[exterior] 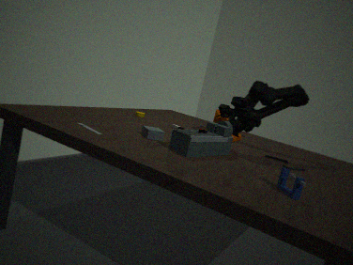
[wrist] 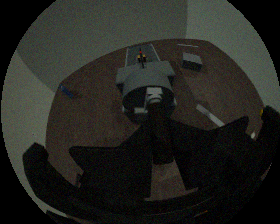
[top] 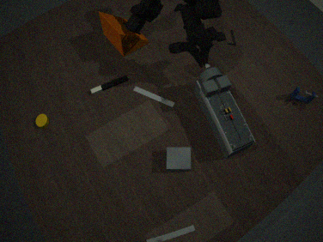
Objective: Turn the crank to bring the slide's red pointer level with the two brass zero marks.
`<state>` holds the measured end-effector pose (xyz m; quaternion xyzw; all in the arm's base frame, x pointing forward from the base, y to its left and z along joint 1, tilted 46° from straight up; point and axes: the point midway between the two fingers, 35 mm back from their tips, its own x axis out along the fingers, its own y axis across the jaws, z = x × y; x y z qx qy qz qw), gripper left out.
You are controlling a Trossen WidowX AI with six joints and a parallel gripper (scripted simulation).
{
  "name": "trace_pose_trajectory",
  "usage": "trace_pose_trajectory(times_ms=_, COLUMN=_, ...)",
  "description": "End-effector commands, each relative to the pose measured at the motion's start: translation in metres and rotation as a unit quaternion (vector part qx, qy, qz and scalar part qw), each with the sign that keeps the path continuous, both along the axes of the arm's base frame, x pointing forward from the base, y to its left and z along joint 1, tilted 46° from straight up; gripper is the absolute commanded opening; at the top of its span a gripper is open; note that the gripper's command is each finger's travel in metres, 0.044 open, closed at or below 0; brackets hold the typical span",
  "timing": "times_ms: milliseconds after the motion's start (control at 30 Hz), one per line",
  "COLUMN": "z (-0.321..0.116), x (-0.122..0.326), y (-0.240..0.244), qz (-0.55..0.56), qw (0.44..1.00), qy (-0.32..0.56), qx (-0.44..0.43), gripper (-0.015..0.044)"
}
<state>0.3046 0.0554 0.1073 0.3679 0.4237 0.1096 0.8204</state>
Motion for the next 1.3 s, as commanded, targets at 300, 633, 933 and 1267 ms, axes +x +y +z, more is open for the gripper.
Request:
trace_pose_trajectory(times_ms=300, z=-0.0093, x=-0.002, y=-0.0053, qz=-0.009, qw=1.0, qy=0.009, qx=-0.006, gripper=0.0)
trace_pose_trajectory(times_ms=633, z=-0.0114, x=-0.0023, y=-0.0057, qz=-0.009, qw=1.0, qy=0.009, qx=-0.006, gripper=0.0)
trace_pose_trajectory(times_ms=933, z=-0.0137, x=-0.0026, y=-0.0059, qz=-0.009, qw=1.0, qy=0.009, qx=-0.006, gripper=0.0)
trace_pose_trajectory(times_ms=1267, z=-0.0167, x=-0.0031, y=-0.006, qz=-0.009, qw=1.0, qy=0.009, qx=-0.006, gripper=0.0)
